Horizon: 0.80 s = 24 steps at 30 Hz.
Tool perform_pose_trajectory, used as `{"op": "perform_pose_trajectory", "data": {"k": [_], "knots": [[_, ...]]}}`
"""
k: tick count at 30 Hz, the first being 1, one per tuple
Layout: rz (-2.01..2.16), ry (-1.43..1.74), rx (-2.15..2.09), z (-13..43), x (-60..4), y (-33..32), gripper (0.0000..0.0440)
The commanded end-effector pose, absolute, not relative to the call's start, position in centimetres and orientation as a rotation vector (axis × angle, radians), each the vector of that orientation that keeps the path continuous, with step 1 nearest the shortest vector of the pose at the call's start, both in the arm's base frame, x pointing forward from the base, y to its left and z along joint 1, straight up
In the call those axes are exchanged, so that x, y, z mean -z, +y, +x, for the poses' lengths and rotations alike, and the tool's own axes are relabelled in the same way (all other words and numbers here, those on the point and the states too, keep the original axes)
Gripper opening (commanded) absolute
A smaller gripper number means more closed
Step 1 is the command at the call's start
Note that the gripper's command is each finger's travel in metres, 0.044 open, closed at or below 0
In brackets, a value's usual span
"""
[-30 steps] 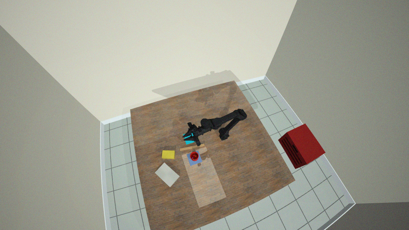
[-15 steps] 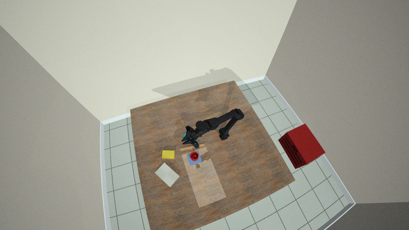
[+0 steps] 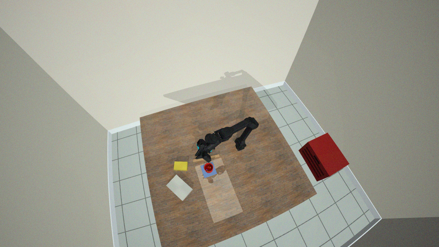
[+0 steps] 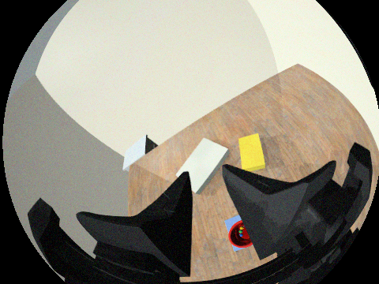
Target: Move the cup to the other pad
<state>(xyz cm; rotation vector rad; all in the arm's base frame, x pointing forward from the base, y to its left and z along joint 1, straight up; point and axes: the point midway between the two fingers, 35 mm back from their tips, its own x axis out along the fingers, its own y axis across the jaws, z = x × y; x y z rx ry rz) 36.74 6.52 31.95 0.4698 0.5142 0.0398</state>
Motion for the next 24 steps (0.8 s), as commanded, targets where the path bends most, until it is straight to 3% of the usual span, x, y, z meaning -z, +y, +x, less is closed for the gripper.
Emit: {"op": "perform_pose_trajectory", "data": {"k": [1,24], "knots": [[0.505,0.557,-0.036,36.9,-31.8,7.1,0.0126],[0.717,0.888,0.14,37.1,-28.7,9.7,0.0126]]}}
